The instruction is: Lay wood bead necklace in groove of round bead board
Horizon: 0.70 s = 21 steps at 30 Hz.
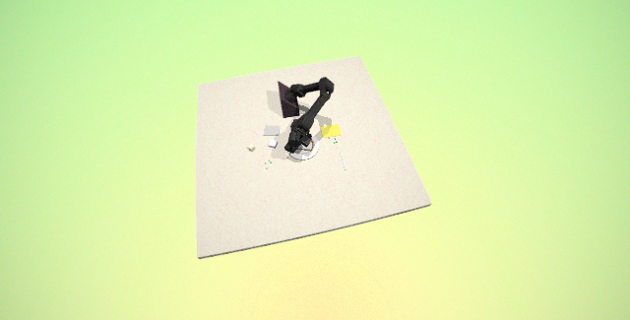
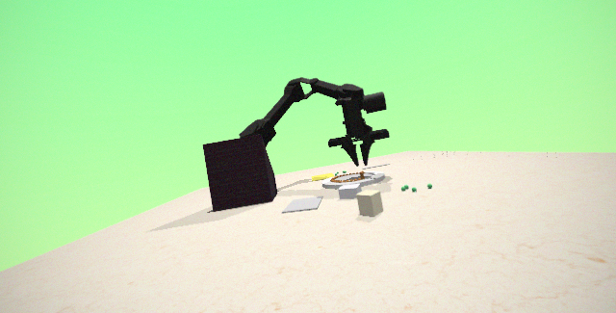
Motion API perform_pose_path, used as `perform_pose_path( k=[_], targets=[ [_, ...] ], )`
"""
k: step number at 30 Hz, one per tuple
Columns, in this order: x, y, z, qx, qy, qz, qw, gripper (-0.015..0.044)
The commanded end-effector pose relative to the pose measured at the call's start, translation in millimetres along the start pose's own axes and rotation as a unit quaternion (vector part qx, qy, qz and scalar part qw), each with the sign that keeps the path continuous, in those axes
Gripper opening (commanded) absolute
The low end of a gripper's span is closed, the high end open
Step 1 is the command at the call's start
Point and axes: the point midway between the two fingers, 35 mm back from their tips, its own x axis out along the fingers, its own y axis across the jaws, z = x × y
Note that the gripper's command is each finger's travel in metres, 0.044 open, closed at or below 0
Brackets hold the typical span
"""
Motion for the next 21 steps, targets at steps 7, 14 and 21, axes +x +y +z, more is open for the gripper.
perform_pose_path(
  k=[7,14,21],
  targets=[
    [-7,-5,-20,-0.272,0.002,0.000,0.962,0.0120],
    [-7,-5,-20,-0.272,0.002,0.000,0.962,0.0120],
    [7,-5,-20,-0.272,0.002,0.000,0.962,0.0120]
  ],
)
